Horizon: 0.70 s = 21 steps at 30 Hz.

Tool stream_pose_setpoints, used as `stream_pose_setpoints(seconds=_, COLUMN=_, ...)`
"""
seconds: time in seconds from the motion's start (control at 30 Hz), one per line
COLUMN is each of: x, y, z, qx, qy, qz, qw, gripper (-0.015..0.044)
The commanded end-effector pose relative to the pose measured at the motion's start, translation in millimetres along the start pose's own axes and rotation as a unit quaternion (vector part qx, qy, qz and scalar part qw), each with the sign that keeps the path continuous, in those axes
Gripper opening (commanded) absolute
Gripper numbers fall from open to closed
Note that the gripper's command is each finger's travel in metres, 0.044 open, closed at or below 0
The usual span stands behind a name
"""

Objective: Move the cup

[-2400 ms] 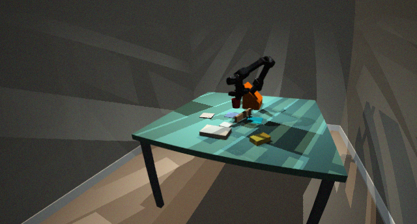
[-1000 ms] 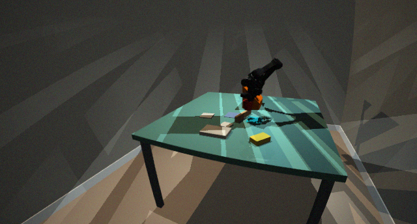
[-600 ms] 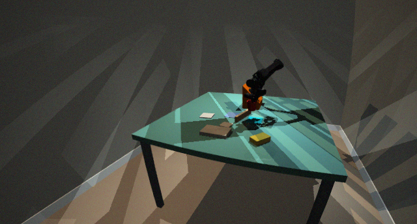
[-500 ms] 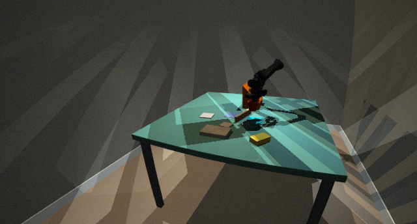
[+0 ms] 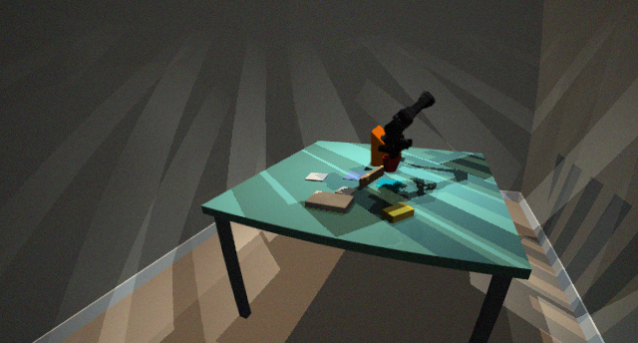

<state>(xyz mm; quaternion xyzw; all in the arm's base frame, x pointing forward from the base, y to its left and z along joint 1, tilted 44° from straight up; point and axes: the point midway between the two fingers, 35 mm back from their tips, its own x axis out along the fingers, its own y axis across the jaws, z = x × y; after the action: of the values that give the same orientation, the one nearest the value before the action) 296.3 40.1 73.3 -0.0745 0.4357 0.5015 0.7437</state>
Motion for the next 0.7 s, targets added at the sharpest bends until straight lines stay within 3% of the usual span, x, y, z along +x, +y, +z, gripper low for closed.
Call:
stream_pose_setpoints(seconds=0.0, x=7, y=2, z=0, qx=0.003, qy=-0.001, qz=0.004, qw=1.000, gripper=0.0000)
stream_pose_setpoints(seconds=0.67, x=36, y=1, z=1, qx=0.003, qy=-0.001, qz=0.004, qw=1.000, gripper=0.0000)
